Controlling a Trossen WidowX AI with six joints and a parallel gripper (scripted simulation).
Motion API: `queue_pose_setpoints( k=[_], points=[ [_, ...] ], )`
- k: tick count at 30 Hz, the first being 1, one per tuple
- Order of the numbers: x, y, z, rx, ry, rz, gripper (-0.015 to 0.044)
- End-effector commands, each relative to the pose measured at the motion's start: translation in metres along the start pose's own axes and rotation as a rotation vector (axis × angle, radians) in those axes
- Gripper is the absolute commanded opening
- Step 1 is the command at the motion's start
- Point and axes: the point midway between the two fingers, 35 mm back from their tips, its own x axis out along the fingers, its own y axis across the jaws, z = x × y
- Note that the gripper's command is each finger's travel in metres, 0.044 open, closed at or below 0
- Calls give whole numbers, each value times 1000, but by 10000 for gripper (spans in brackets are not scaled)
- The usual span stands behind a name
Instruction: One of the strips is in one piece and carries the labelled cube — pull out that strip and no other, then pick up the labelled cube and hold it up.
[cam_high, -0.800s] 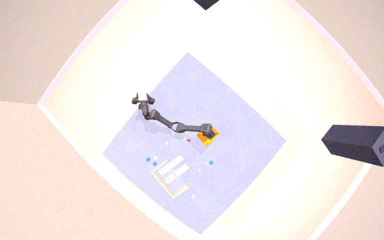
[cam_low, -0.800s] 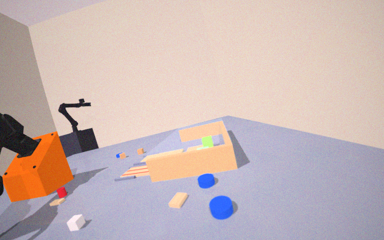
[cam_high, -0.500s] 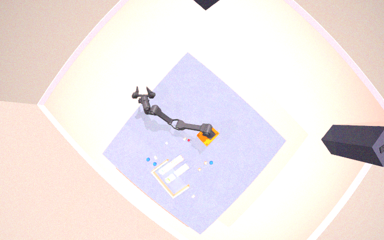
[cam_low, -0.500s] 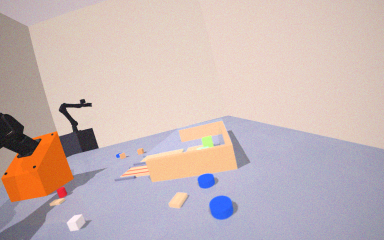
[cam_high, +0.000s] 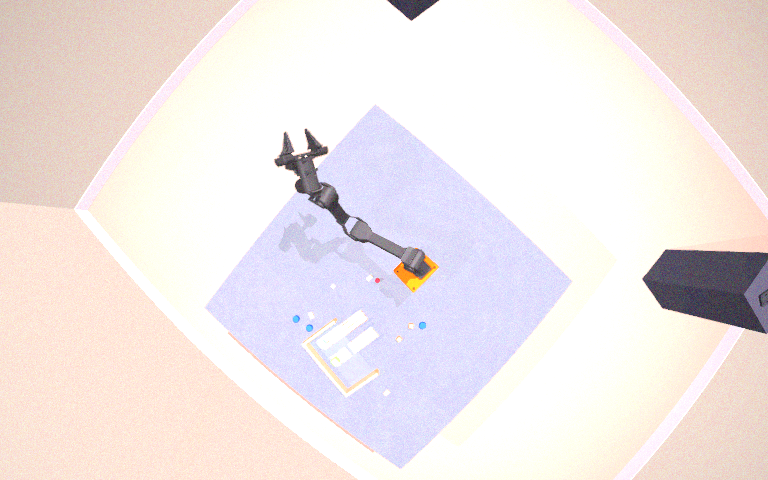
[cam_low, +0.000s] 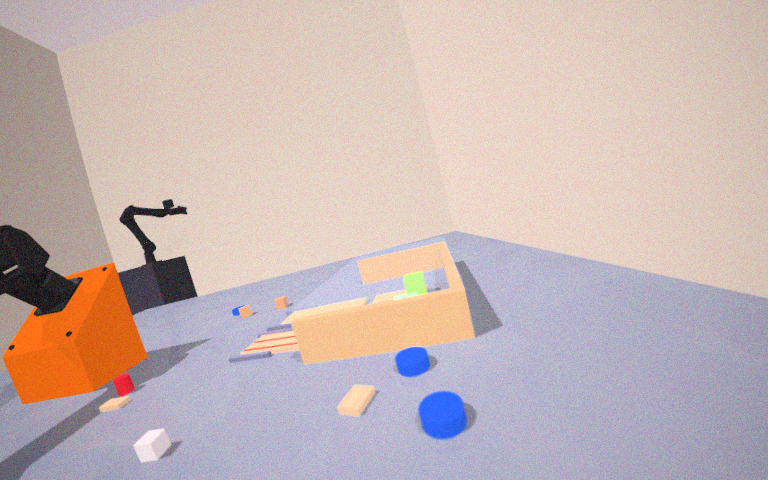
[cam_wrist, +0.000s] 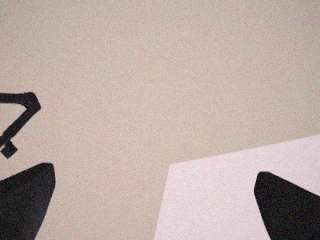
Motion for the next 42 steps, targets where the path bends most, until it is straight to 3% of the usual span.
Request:
queue_pose_setpoints(
  k=[1, 7, 14, 20, 31, 42],
  points=[
    [1, -24, -66, -18, 124, -111, 400],
    [-19, -63, -161, -64, 319, -280, 400],
    [-78, -114, -260, -144, 553, -494, 400],
    [-130, -141, -299, -144, 668, -663, 400],
    [-301, -201, -362, -379, 1047, -1015, 400],
    [-490, -216, -337, -650, 1452, -1356, 400]
  ],
)
